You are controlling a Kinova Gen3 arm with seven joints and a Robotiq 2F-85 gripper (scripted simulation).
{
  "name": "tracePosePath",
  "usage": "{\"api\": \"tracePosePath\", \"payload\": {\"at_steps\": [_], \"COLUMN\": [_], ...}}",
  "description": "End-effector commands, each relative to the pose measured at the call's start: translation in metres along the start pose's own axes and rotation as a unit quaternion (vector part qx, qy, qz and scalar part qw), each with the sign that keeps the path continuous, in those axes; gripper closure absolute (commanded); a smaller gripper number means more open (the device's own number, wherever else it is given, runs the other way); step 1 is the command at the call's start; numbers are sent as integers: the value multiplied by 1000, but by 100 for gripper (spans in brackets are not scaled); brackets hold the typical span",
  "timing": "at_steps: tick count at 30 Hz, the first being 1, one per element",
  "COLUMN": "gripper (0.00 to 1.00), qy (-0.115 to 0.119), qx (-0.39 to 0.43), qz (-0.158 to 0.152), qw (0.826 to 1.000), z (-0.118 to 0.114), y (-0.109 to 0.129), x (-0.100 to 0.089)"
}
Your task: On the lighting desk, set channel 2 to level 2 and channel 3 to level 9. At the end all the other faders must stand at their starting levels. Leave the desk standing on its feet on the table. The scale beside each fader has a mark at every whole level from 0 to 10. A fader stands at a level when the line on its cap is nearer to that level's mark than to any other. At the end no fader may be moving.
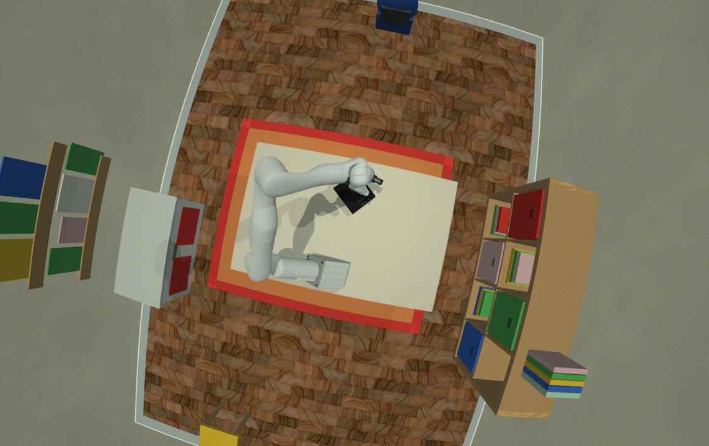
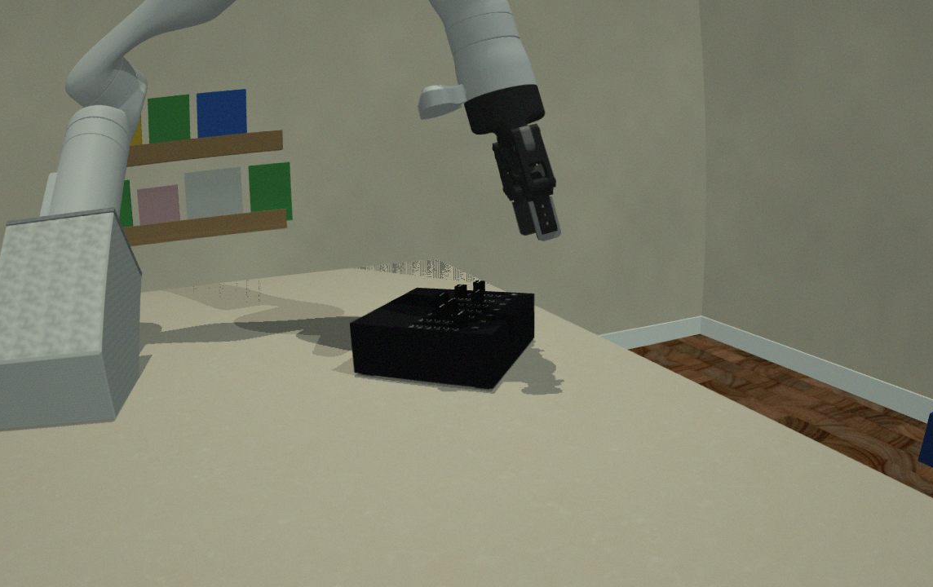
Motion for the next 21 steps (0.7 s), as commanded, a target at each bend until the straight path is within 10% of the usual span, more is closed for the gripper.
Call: {"api": "tracePosePath", "payload": {"at_steps": [1, 21], "gripper": [0, 0], "qy": [1, 36], "qx": [3, 211], "qz": [5, -24], "qw": [1000, 977], "z": [2, -18], "y": [0, -14], "x": [5, 16]}}
Point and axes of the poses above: the point where the finger pads meet when closed, its own x axis out along the fingers, its own z axis across the jaws, y = z × x, the point moved 1 cm from there along -x, back along the fingers, and after that the axes turned 13 degrees about -x, right-handed, at the moved point
